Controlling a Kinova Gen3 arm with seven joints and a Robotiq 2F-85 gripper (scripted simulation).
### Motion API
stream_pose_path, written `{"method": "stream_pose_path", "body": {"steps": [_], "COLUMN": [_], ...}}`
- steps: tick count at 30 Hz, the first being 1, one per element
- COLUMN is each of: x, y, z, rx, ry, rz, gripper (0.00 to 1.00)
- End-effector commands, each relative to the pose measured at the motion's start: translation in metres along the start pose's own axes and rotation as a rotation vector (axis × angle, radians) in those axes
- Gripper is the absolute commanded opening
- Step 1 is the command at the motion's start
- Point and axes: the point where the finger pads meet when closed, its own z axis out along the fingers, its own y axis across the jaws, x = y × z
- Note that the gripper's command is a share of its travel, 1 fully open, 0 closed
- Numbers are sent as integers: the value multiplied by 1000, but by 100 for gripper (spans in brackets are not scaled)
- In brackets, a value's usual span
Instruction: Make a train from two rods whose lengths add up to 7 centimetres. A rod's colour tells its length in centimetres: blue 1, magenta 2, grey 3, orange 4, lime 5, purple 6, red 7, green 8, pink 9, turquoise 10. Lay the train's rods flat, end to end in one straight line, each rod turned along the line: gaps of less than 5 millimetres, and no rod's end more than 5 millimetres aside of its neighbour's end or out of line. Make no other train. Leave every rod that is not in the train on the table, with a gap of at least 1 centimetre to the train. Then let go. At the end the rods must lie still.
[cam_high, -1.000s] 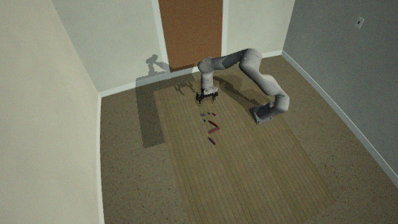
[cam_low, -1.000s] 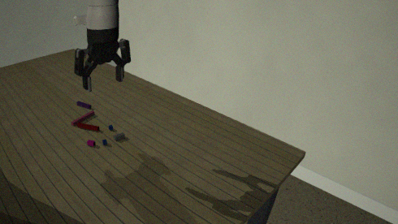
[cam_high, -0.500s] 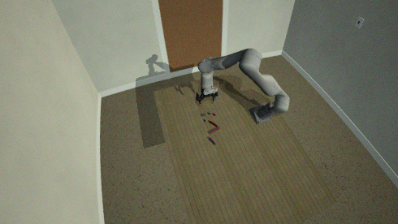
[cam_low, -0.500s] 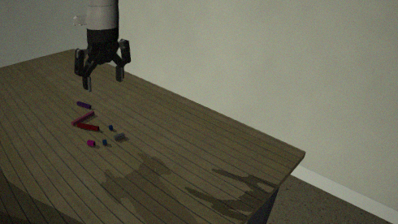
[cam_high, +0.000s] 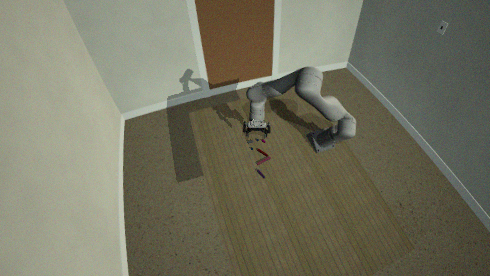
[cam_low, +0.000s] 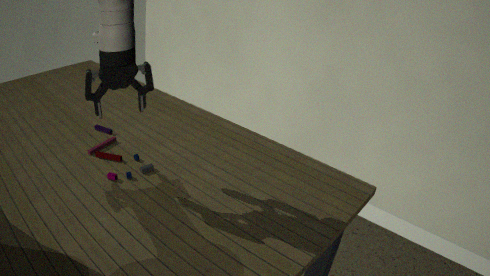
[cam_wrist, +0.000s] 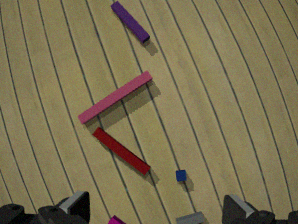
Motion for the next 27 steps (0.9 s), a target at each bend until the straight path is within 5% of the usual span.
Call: {"method": "stream_pose_path", "body": {"steps": [1,12,27], "x": [13,55,59], "y": [-6,-32,-36], "z": [6,40,44], "rx": [15,12,10], "ry": [-5,-18,-22], "rz": [-8,350,394], "gripper": [100,100,100]}}
